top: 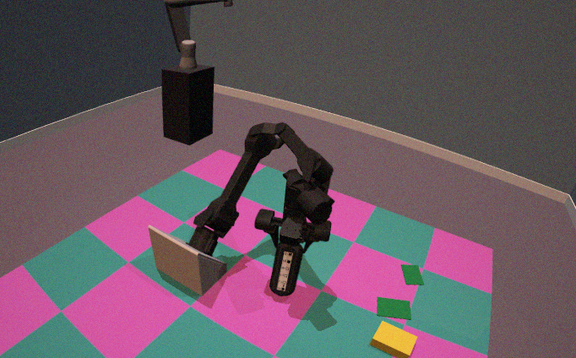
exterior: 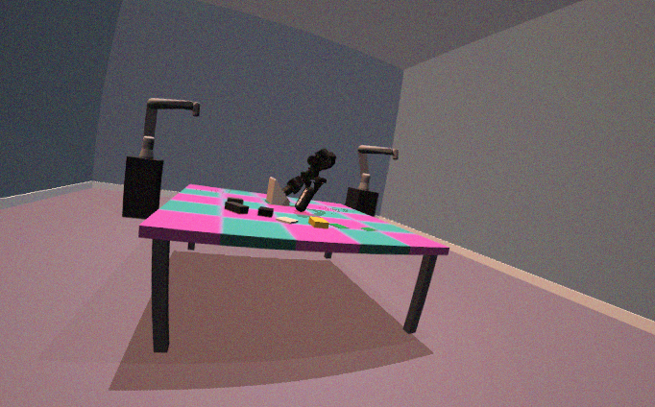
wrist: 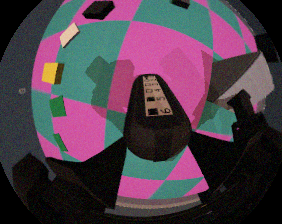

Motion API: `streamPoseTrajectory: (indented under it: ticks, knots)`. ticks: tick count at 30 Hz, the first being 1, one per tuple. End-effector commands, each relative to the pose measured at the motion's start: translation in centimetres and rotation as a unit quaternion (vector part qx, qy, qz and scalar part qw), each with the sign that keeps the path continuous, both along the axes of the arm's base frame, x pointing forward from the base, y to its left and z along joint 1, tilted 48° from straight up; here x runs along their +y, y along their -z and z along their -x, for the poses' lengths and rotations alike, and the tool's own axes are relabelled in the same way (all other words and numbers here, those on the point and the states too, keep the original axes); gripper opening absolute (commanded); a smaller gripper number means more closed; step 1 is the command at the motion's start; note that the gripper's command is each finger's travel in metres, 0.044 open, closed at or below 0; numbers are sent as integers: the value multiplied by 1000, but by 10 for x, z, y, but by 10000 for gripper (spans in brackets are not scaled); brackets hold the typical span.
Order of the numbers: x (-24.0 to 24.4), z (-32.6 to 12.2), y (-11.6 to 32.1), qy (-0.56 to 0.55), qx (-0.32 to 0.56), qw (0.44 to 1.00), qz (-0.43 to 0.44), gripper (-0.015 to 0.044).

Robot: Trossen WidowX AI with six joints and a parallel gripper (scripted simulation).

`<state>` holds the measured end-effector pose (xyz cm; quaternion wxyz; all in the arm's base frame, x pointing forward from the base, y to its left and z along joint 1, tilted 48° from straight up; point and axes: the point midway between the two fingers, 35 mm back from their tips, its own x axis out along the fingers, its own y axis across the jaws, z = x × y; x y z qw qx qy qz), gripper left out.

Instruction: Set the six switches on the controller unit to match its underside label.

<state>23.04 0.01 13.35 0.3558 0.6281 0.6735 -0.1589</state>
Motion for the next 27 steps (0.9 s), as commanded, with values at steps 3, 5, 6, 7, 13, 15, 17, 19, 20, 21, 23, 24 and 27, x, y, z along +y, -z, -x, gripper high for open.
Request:
streamPoseTrajectory:
  ticks: [3, 5, 6, 7, 13, 15, 17, 19, 20, 21, 23, 24, 27]
  knots:
    - [8, 3, 1, -1, 7, 1000, -5, 336]
    - [9, 4, 0, -1, 7, 1000, -5, 336]
    - [10, 4, 0, -1, 7, 1000, -5, 336]
    - [11, 4, 0, -1, 7, 1000, -5, 336]
    - [15, 5, -2, -1, 7, 1000, -5, 336]
    - [17, 5, -2, -1, 7, 1000, -5, 336]
    - [18, 6, -3, -1, 7, 1000, -5, 336]
    - [20, 6, -3, -1, 7, 1000, -5, 336]
    - [20, 6, -3, -1, 7, 1000, -5, 336]
    - [21, 6, -4, -1, 7, 1000, -5, 336]
    - [23, 7, -4, -1, 7, 1000, -5, 336]
    - [24, 7, -4, -1, 7, 1000, -5, 336]
    - [26, 7, -5, -1, 7, 1000, -5, 336]
